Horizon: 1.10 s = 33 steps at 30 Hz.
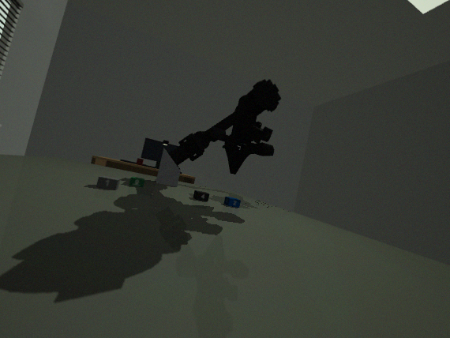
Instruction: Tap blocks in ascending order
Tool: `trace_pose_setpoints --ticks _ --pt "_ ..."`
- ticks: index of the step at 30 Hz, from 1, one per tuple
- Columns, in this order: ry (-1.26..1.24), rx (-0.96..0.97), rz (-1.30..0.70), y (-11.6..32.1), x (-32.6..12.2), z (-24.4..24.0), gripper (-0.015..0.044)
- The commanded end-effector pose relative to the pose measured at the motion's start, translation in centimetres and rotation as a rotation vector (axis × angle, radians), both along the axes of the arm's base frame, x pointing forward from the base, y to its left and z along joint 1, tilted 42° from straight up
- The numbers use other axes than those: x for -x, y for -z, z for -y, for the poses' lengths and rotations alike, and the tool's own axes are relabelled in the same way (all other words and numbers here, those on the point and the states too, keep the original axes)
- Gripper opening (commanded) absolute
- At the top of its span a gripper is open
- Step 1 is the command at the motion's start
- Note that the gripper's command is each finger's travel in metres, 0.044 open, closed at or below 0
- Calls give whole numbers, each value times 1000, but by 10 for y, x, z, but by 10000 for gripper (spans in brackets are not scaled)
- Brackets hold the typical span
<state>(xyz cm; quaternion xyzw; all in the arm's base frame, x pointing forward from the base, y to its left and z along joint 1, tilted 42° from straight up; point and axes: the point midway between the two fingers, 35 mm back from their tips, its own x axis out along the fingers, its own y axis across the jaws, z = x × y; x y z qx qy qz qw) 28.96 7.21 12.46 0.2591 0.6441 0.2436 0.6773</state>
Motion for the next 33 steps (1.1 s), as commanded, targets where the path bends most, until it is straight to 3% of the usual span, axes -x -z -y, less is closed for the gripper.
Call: trace_pose_setpoints --ticks 1,6,11,15,22,33 --pt "4 -4 18 -33 3 26 20" --pt "4 -3 18 -31 3 28 20" --pt "4 0 16 9 12 72 20" --pt "4 -1 16 11 12 74 20" --pt "4 -3 18 69 7 21 20" --pt "4 -4 18 77 6 14 20"
